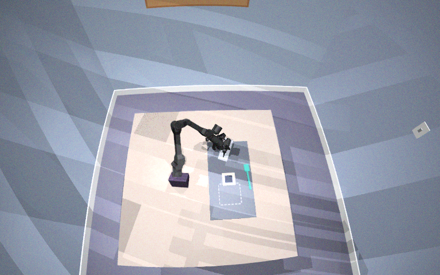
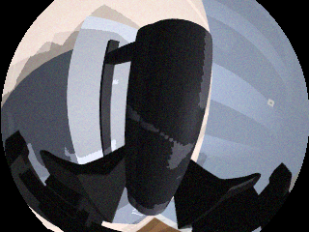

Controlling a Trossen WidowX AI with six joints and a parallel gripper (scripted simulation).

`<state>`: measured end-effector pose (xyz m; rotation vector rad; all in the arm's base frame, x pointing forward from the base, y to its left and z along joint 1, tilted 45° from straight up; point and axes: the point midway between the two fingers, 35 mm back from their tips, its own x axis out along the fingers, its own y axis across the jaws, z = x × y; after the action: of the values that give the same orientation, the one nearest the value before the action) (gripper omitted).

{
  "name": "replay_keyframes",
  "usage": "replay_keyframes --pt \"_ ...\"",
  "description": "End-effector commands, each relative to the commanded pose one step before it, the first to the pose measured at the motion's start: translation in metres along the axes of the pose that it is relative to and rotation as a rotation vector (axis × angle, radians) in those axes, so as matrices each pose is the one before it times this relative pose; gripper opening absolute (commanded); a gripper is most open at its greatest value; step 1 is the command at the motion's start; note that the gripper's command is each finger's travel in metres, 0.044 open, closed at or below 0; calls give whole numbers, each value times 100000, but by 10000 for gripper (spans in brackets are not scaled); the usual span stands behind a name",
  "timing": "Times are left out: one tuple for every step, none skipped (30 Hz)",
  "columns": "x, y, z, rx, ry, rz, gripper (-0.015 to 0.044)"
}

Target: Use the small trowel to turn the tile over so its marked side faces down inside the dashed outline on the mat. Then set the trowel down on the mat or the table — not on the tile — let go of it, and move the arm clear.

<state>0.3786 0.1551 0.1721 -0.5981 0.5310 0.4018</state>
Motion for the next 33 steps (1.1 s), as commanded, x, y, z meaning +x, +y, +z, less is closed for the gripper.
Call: replay_keyframes --pt "8 -36 72 -145 -346 133 29" --pt "0 0 0 0 0 0 23" --pt "0 0 0 0 0 0 16" --pt "0 0 0 0 0 0 9" --pt "0 0 0 0 0 0 3" --pt "-76 -111 5 -2 17 -3 0" --pt "-231 -332 13 -8 48 -11 0" --pt "-395 -547 16 -13 74 -20 0" --pt "-535 -701 9 -17 87 -32 0" --pt "-565 -694 -4 -18 76 -38 0" --pt "-585 -676 -16 -19 64 -45 0" --pt "-596 -647 -28 -20 52 -51 0" --pt "-469 -482 -29 -16 32 -43 0" --pt "-287 -283 -21 -10 16 -28 0" --pt "-96 -93 -7 -3 5 -10 0" --pt "0 0 0 0 0 0 0" --pt "0 0 0 0 0 0 0" --pt "0 0 0 0 0 0 0" --pt "0 0 0 0 0 0 0" --pt "89 -21 -54 -52 -252 91 0" --pt "262 -63 -164 -164 -761 267 0" --pt "418 -109 -285 -299 -1283 419 0" --pt "485 -140 -372 -415 -1615 476 0" --pt "448 -143 -394 -466 -1642 428 0" --pt "409 -145 -414 -517 -1664 381 0" --pt "369 -144 -432 -569 -1683 334 0" --pt "328 -141 -448 -621 -1700 287 0" --pt "286 -137 -462 -675 -1714 242 0" --pt "244 -131 -473 -728 -1726 198 0" --pt "202 -122 -482 -781 -1732 155 0" --pt "160 -113 -490 -838 -1742 113 0" --pt "118 -101 -495 -893 -1747 72 0" --pt "76 -89 -498 -948 -1749 33 0"
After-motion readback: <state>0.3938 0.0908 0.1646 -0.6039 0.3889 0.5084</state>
